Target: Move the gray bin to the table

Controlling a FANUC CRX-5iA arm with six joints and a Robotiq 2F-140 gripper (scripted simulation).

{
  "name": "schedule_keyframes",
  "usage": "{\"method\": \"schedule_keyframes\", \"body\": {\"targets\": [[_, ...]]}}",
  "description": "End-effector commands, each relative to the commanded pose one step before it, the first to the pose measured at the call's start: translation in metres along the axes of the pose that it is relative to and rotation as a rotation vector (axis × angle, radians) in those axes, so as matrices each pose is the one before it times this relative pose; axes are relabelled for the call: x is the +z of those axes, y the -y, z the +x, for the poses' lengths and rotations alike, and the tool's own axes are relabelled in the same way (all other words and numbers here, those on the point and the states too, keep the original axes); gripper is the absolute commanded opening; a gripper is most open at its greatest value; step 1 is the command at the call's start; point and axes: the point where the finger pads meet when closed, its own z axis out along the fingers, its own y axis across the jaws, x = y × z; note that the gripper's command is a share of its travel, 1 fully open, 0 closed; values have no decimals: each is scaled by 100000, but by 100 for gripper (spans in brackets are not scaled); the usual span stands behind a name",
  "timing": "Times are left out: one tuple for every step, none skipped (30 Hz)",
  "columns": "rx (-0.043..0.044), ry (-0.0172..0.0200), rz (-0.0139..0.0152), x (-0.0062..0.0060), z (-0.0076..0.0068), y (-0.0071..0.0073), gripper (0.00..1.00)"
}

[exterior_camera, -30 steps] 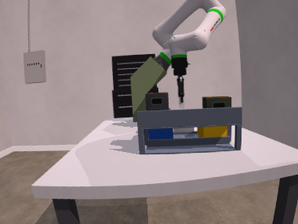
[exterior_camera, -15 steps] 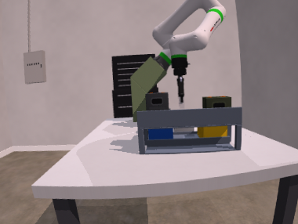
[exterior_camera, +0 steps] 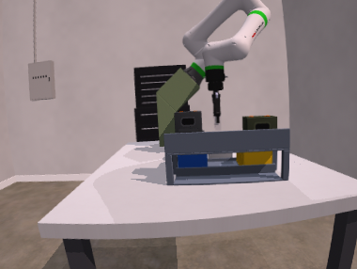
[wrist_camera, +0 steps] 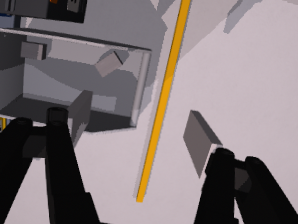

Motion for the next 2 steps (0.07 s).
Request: {"method": "schedule_keyframes", "body": {"targets": [[5, -22, 30, -16, 14, 16, 57], [0, 0, 0, 0, 0, 0, 57]]}}
